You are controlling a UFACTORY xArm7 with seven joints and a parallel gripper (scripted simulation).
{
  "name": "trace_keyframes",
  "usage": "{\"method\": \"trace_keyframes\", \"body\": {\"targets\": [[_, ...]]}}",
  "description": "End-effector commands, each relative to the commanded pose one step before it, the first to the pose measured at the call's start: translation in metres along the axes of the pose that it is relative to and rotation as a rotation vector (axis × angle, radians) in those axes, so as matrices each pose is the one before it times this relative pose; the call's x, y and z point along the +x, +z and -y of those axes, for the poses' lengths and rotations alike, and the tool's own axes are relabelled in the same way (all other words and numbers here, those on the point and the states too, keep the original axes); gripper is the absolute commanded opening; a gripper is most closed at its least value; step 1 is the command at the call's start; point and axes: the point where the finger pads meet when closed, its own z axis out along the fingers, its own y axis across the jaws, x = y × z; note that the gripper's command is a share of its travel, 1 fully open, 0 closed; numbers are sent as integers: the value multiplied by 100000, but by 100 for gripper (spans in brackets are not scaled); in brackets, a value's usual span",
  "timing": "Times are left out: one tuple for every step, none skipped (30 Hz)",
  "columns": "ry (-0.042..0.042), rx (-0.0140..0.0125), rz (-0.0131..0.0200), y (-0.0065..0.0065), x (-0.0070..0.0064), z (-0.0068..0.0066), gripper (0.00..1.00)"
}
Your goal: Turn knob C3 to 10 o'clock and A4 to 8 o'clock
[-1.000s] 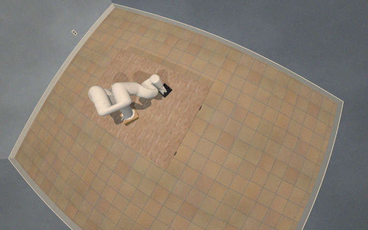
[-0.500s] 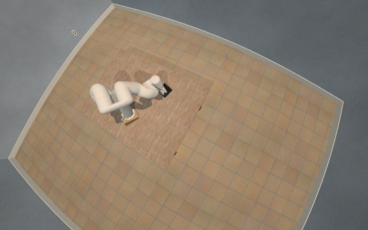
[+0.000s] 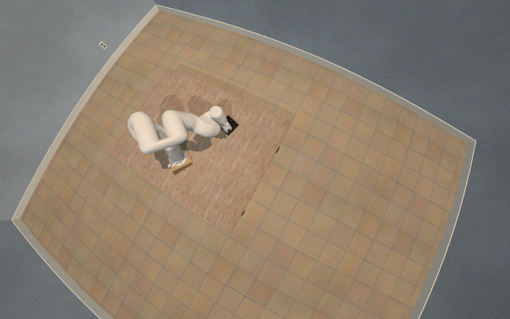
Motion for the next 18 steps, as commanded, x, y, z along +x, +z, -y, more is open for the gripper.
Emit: {"method": "trace_keyframes", "body": {"targets": [[0, 38, 278, 399, -126, 7, 19], [0, 1, 0, 83, 1, -4, 19], [0, -1, 0, 76, 0, -4, 19], [0, -2, 0, 69, 0, -4, 19], [0, -1, 0, 62, 0, -3, 19], [0, 0, 0, 56, 0, -3, 19], [0, 0, 0, 49, 0, -2, 19], [0, 0, 0, 42, 0, -2, 19], [0, 0, 0, 35, 0, -2, 19], [0, 0, 0, 0, 0, 0, 19], [0, 0, 0, 0, 0, 0, 19], [0, 1, 0, 29, 0, -1, 19], [0, 1, 0, 23, 0, -1, 19], [0, 0, 0, 18, 0, -1, 19], [0, 0, 0, 13, 0, -1, 19], [0, 0, 0, 9, 0, 0, 19], [0, 0, 0, 5, 0, 0, 19], [0, 0, 0, 3, 0, 0, 19]]}}
